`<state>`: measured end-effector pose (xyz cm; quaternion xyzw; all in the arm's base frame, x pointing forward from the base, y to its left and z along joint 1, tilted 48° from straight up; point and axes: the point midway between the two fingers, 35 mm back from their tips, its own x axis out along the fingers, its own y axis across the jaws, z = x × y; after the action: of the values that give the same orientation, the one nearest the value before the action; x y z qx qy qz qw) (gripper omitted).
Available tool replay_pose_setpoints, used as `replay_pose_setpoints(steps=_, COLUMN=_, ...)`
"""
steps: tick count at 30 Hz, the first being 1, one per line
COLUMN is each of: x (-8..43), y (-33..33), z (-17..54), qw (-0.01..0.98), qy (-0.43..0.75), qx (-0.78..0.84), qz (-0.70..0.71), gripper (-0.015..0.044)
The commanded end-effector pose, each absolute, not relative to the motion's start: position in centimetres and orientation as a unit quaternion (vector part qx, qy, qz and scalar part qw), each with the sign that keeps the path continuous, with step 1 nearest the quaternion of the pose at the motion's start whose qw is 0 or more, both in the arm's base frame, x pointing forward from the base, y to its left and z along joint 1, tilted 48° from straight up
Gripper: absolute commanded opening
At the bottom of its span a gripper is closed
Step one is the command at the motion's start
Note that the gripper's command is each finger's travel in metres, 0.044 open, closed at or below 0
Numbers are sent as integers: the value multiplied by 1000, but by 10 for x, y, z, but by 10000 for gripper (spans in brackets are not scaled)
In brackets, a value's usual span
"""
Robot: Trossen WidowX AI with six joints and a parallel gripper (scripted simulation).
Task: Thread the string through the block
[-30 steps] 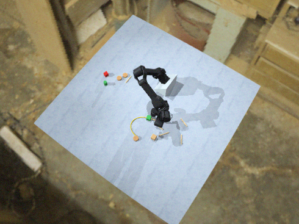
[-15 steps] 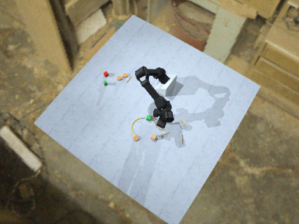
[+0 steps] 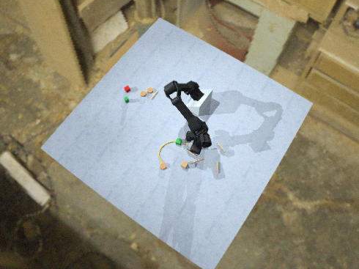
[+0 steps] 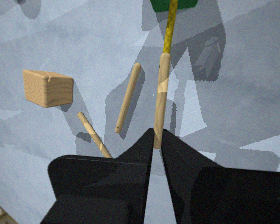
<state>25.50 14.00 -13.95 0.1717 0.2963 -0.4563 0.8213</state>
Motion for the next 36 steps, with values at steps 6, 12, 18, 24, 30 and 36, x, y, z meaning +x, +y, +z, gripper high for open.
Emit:
replay_pose_setpoints(steps=6, x=257, y=141, z=-150, qw=797, qy=308, qx=154, qz=-496, gripper=0)
replay_pose_setpoints(steps=12, x=258, y=141, z=-154, qw=779, qy=315, qx=141, qz=-523, gripper=0)
replay_pose_setpoints(steps=18, x=259, y=142, z=-157, qw=761, qy=319, qx=127, qz=-551, gripper=0)
replay_pose_setpoints(steps=24, x=259, y=142, z=-157, qw=752, qy=321, qx=122, qz=-562, gripper=0)
replay_pose_setpoints(steps=30, x=259, y=142, z=-157, qw=752, qy=321, qx=122, qz=-562, gripper=0)
replay_pose_setpoints(steps=36, x=259, y=142, z=-157, qw=752, qy=321, qx=122, qz=-562, gripper=0)
